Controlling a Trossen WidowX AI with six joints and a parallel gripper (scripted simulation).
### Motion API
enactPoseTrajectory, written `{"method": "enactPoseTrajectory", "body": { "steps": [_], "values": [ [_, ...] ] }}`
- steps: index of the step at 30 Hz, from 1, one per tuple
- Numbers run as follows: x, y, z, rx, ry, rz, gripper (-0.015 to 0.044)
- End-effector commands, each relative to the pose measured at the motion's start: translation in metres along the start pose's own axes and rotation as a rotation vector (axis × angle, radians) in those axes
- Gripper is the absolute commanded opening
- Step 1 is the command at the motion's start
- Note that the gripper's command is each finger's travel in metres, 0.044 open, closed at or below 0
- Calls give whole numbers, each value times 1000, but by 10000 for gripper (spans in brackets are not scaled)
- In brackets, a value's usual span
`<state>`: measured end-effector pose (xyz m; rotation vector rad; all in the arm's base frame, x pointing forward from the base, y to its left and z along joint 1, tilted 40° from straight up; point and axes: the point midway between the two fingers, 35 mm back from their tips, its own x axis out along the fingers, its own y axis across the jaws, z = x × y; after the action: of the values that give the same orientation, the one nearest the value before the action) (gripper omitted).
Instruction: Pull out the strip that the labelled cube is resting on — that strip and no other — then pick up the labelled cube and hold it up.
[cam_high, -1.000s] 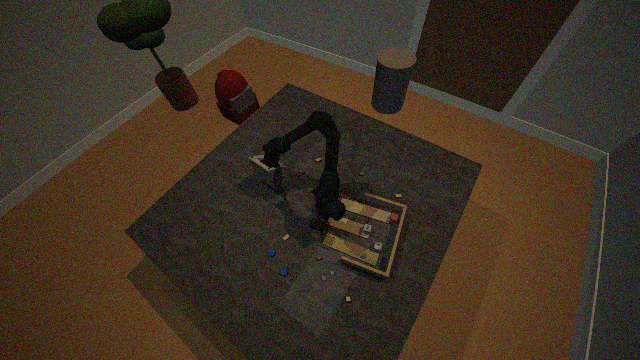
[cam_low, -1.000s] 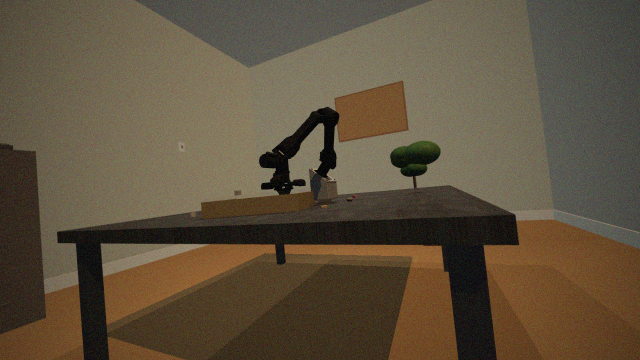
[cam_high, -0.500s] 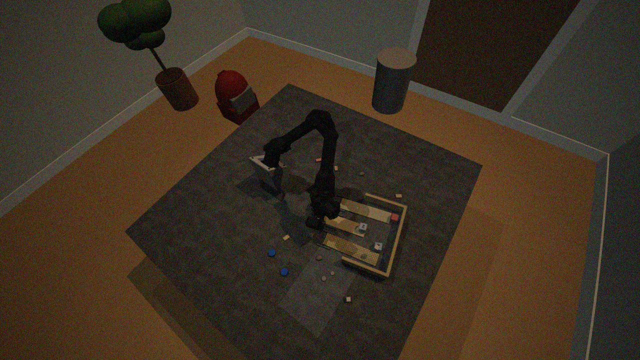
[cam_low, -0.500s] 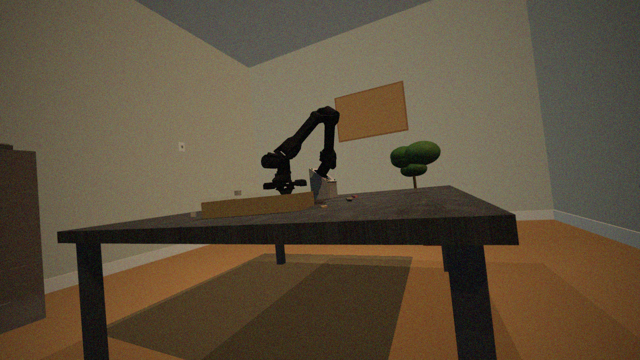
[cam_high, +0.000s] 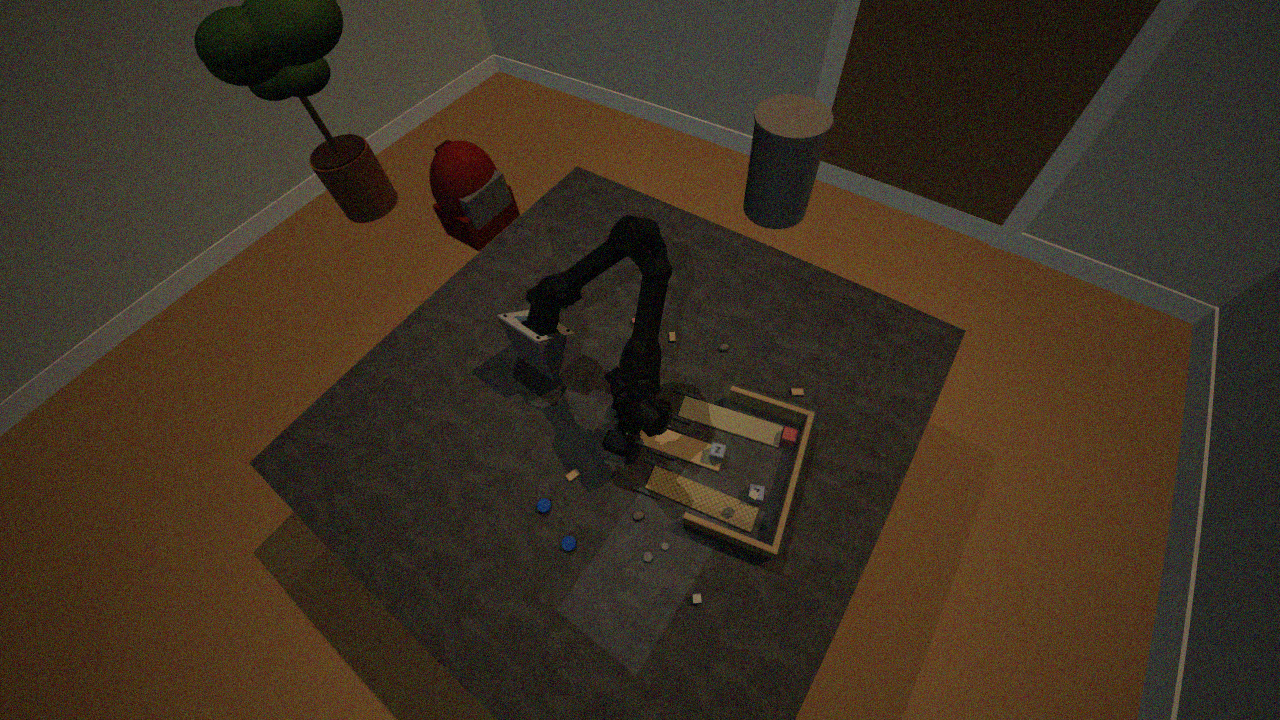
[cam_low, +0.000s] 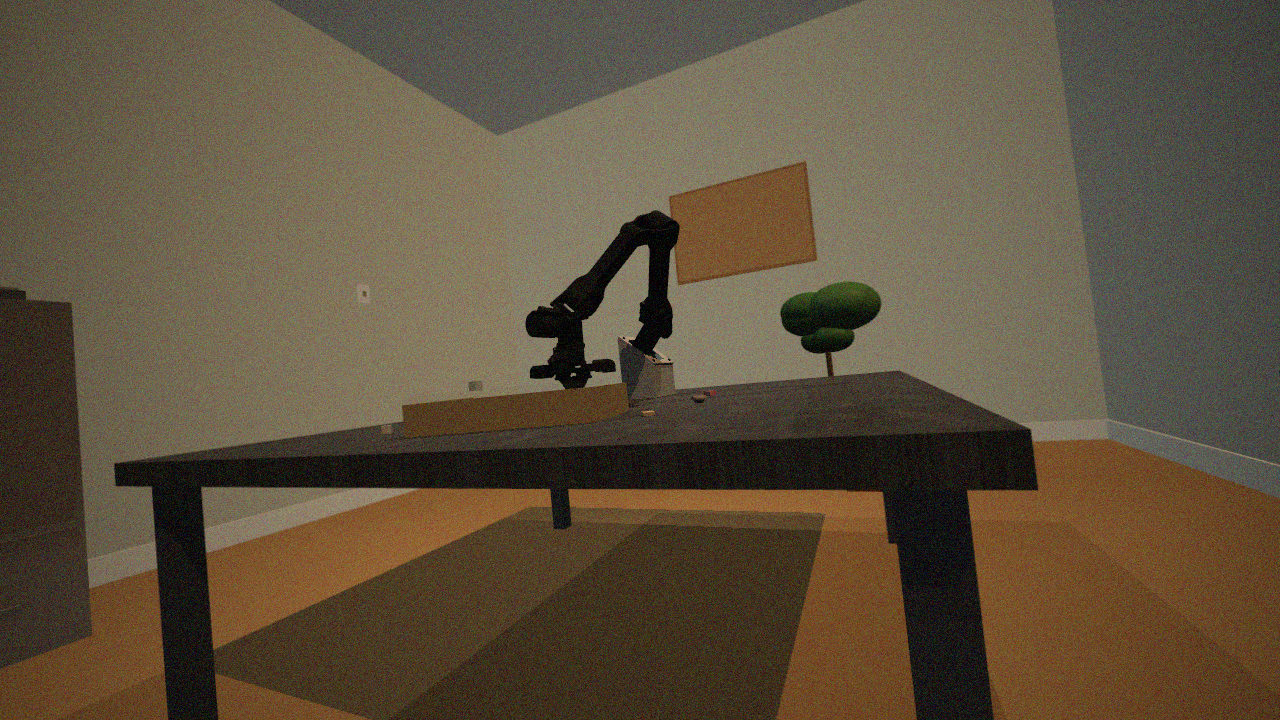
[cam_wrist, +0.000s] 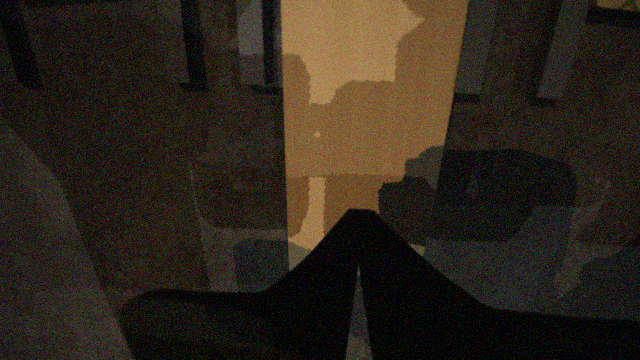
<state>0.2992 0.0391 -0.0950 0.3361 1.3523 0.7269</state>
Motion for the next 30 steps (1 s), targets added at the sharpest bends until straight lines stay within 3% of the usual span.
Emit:
{"method": "enactPoseTrajectory", "body": {
  "steps": [1,30],
  "values": [
    [5,4,-16,4,33,4,0],
    [4,4,-53,6,35,4,0]
  ]
}}
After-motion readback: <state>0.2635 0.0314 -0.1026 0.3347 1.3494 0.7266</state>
